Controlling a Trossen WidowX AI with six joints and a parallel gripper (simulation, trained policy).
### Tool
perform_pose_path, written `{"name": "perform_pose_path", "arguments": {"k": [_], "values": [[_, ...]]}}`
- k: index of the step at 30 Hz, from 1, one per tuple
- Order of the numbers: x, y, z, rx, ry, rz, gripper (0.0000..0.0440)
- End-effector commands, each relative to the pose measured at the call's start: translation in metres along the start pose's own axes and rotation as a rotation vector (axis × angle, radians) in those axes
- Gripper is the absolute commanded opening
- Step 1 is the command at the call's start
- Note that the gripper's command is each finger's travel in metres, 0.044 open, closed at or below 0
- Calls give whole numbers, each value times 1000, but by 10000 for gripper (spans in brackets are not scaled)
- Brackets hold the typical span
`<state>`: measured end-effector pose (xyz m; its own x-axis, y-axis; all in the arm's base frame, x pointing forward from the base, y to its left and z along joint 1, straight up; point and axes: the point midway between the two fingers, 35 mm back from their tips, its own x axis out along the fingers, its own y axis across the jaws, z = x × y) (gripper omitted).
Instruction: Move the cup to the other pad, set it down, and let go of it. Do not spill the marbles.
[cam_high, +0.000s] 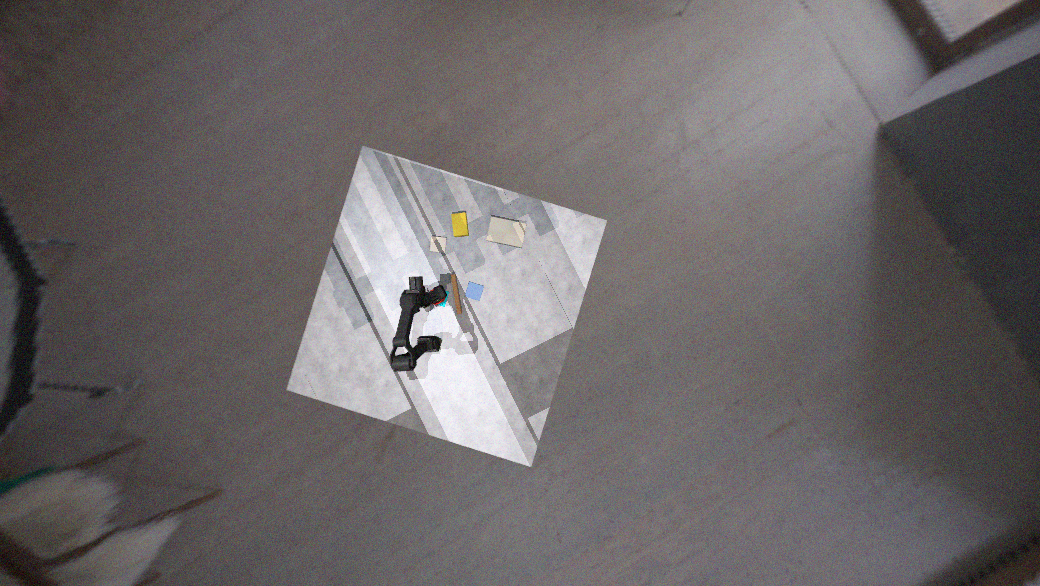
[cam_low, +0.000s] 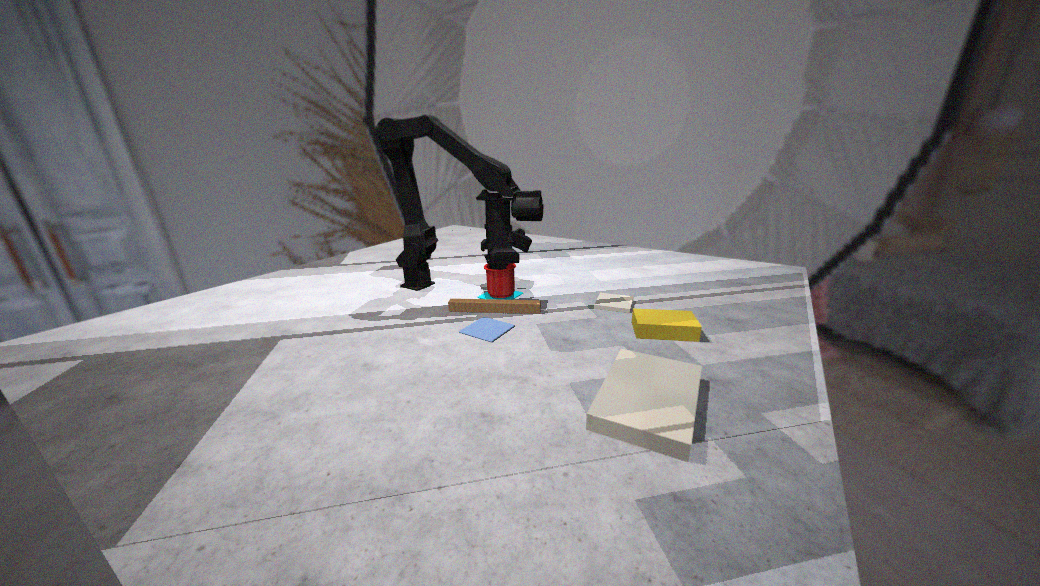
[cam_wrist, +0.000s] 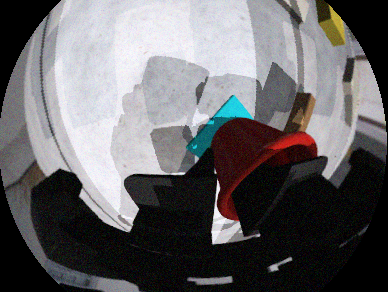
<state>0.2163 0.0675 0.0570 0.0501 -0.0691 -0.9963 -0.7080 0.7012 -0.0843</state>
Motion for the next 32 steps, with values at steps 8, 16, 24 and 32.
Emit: {"name": "perform_pose_path", "arguments": {"k": [8,16,24,32], "values": [[-7,2,1,9,-82,-4,129],[-15,5,-2,5,-140,-5,153],[-22,6,-4,6,-200,-17,179],[-33,7,-5,14,-262,-31,230]]}}
